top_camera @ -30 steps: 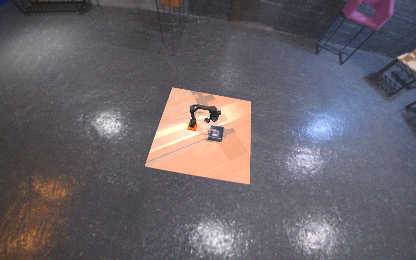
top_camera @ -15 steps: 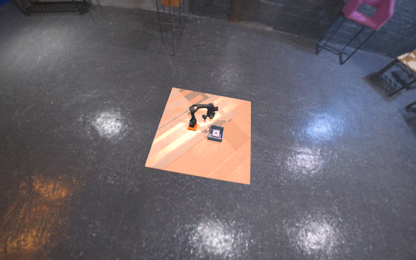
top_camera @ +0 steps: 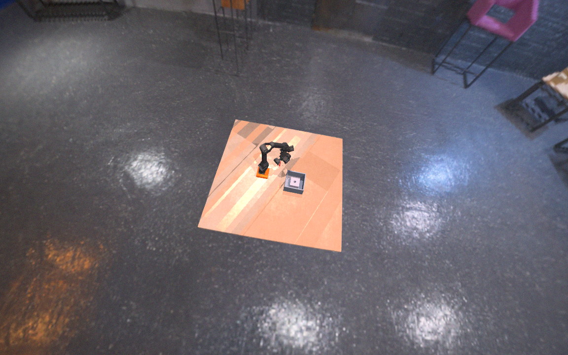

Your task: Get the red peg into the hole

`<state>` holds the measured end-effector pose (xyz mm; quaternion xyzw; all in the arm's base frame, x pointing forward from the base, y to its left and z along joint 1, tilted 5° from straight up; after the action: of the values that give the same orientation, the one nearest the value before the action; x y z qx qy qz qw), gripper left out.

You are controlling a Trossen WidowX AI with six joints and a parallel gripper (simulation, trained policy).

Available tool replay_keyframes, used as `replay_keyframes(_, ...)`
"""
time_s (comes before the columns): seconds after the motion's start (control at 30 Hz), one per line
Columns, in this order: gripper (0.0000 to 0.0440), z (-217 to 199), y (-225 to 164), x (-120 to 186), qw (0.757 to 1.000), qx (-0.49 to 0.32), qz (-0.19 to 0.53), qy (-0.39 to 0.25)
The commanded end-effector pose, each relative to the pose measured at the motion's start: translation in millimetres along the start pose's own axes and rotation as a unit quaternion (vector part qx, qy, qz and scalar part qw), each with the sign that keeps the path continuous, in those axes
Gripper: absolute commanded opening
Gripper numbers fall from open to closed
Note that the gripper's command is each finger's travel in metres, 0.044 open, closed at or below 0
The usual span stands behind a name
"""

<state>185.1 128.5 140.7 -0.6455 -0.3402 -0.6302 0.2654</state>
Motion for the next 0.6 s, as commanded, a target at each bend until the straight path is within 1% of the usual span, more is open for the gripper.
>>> replay_keyframes(0.0,0.0425,-0.3,-3.1,-12.1,1.000,0.005,-0.006,-0.007)
replay_keyframes(0.07,0.0403,-0.6,-4.8,-17.8,1.000,0.012,-0.009,-0.009)
replay_keyframes(0.1,0.0379,-0.8,-5.6,-20.9,1.000,0.015,-0.009,-0.011)
replay_keyframes(0.23,0.0274,-2.1,-7.4,-30.9,0.999,0.022,-0.006,-0.023)
replay_keyframes(0.47,0.0091,-2.6,-7.1,-37.9,0.999,0.026,-0.002,-0.044)
replay_keyframes(0.57,0.0028,-2.3,-7.1,-39.5,0.998,0.028,-0.002,-0.053)
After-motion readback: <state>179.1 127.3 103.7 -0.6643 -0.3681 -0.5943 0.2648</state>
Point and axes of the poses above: the point midway between the two fingers, 35 mm back from their tips, its own x axis back along the fingers, its own z axis across the jaws, y = z × x, the point moved 7 cm from there along x, back along the fingers, and after that the axes turned 8 degrees about x, right-handed, at the moved point
